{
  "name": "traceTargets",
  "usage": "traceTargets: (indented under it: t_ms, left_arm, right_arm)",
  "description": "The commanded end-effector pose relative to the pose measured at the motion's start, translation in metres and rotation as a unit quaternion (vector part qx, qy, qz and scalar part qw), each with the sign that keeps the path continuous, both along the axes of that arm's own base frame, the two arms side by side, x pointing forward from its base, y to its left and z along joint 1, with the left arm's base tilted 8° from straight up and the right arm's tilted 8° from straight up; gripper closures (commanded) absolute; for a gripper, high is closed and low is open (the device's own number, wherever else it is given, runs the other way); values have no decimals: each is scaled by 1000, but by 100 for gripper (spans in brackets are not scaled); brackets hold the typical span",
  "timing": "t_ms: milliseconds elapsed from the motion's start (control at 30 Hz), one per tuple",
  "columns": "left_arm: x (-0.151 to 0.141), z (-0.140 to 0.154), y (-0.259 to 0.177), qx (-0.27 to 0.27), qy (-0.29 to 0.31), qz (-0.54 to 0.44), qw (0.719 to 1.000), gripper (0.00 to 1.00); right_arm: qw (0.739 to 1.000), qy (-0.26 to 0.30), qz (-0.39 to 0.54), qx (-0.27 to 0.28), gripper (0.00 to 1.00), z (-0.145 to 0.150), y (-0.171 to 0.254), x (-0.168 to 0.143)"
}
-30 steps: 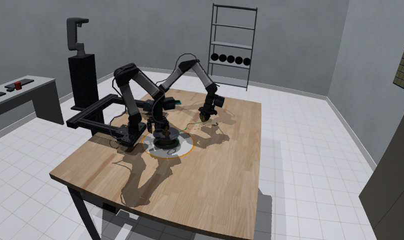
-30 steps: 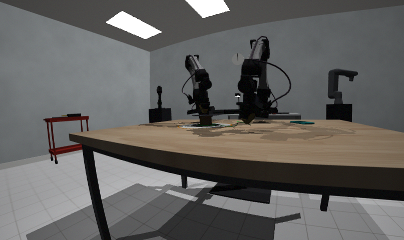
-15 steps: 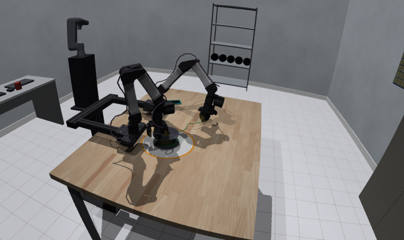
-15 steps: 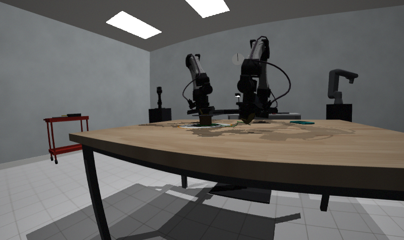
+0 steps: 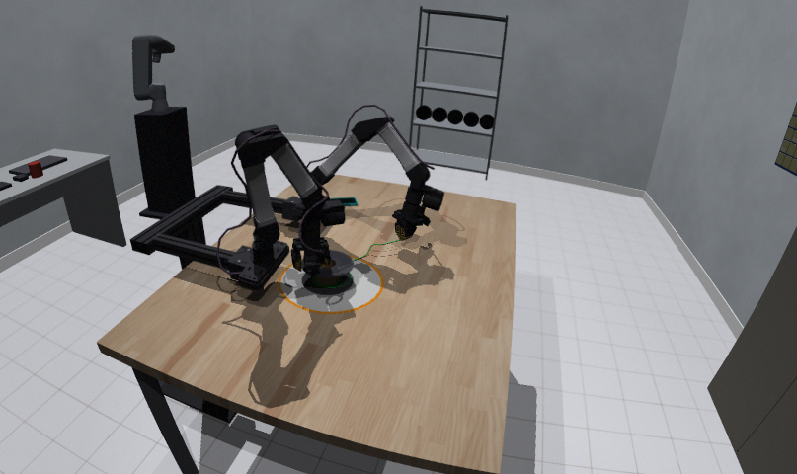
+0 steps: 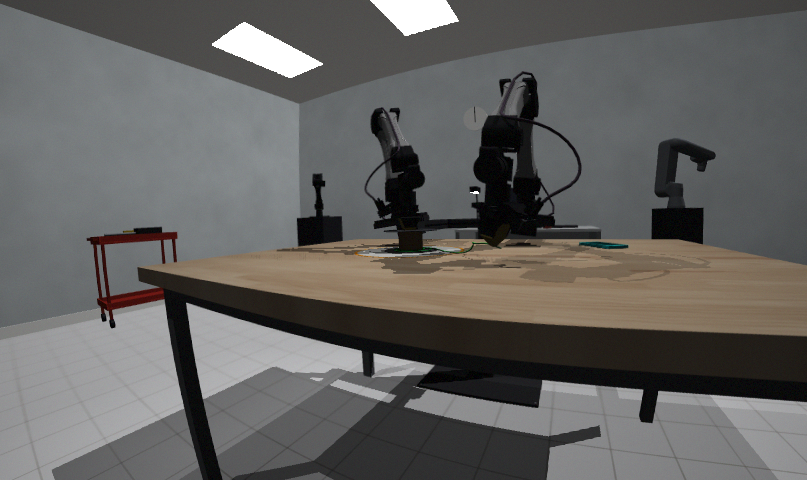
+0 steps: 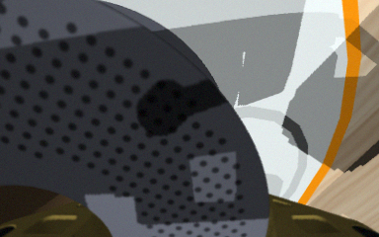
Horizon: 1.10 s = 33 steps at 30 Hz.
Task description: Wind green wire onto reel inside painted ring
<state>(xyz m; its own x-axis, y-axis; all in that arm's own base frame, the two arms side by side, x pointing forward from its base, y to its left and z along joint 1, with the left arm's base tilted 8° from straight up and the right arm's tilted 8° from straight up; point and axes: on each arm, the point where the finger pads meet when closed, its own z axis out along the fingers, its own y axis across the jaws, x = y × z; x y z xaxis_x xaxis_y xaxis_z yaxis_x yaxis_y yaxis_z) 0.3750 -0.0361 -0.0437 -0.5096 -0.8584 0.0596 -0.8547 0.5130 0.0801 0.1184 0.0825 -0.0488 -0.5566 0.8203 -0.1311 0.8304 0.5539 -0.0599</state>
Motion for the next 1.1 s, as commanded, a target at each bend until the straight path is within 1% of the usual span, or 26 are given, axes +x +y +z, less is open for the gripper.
traceTargets:
  t_ms: [0,200,233,367,500,567,700,767,833,900,1067]
  left_arm:
    - [18,26,0,3,-38,-4,999,100]
    - [17,24,1,2,-37,-4,999,100]
    - [16,23,2,2,-37,-4,999,100]
    - [15,22,3,2,-37,-4,999,100]
    - [12,20,1,-1,-35,-3,999,100]
    - [12,20,1,-1,-35,-3,999,100]
    - [6,17,-7,-11,-30,2,999,100]
    - [2,15,-13,-18,-26,4,999,100]
    - [-2,15,-20,-25,-23,10,999,100]
    - [-5,15,-28,-31,-20,17,999,100]
    - [-8,16,-41,-55,-10,45,997,100]
  right_arm:
    - [1000,-15,0,9,34,6,8,9]
    - [1000,-15,0,9,44,6,8,9]
    - [1000,-15,0,9,44,0,7,10]
    - [1000,-14,9,8,44,0,6,10]
    - [999,-9,45,7,44,1,2,14]
    - [999,-9,45,7,44,1,2,14]
    - [993,1,120,4,44,3,-7,22]
    - [985,8,173,2,44,4,-13,28]
    - [972,17,236,-1,44,5,-18,36]
    - [953,27,303,-4,44,6,-23,47]
    - [910,45,411,-14,44,8,-26,80]
